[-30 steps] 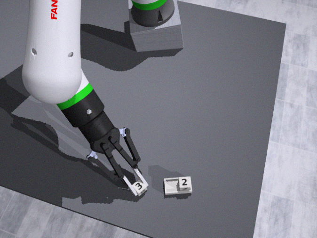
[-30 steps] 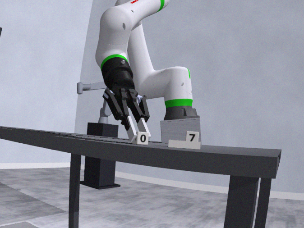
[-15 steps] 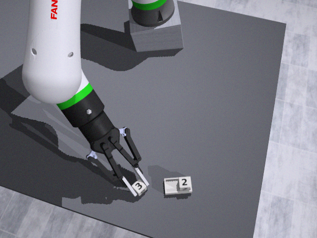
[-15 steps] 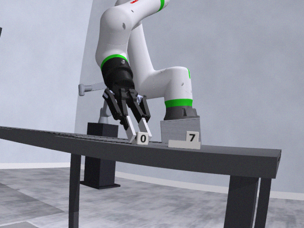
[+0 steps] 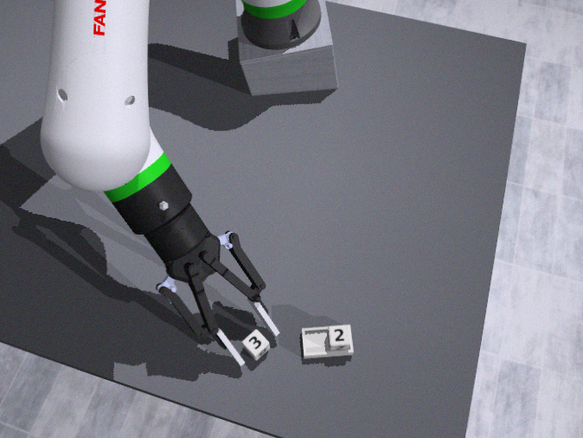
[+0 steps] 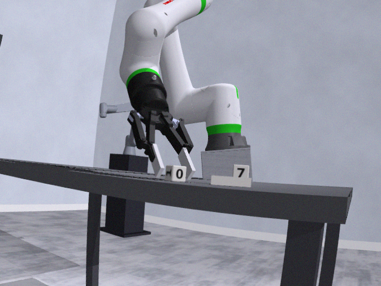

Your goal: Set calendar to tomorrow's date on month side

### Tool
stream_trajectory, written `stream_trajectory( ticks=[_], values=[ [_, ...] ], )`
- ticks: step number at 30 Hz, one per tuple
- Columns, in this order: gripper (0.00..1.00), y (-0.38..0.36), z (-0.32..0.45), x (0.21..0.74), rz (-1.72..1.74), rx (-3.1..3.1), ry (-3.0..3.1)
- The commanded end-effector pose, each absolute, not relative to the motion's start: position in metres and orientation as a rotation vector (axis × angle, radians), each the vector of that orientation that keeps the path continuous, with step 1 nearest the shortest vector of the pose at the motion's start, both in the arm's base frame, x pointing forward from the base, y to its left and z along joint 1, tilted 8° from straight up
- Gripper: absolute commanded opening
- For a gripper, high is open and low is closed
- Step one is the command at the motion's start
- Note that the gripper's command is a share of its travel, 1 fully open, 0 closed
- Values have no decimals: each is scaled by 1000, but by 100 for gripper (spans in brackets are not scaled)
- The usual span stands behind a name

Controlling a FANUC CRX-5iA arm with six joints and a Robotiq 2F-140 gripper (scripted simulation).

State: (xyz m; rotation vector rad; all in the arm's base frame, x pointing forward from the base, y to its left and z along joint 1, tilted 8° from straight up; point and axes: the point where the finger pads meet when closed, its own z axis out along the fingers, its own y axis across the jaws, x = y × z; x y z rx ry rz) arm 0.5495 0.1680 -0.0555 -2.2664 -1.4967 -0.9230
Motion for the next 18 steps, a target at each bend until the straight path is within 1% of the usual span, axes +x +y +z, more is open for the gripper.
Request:
stream_trajectory(
  ticks=[1,18],
  values=[
    [46,168,-55,550,-923,-2266,-1497],
    [46,169,-52,549,-923,-2266,-1497]
  ],
)
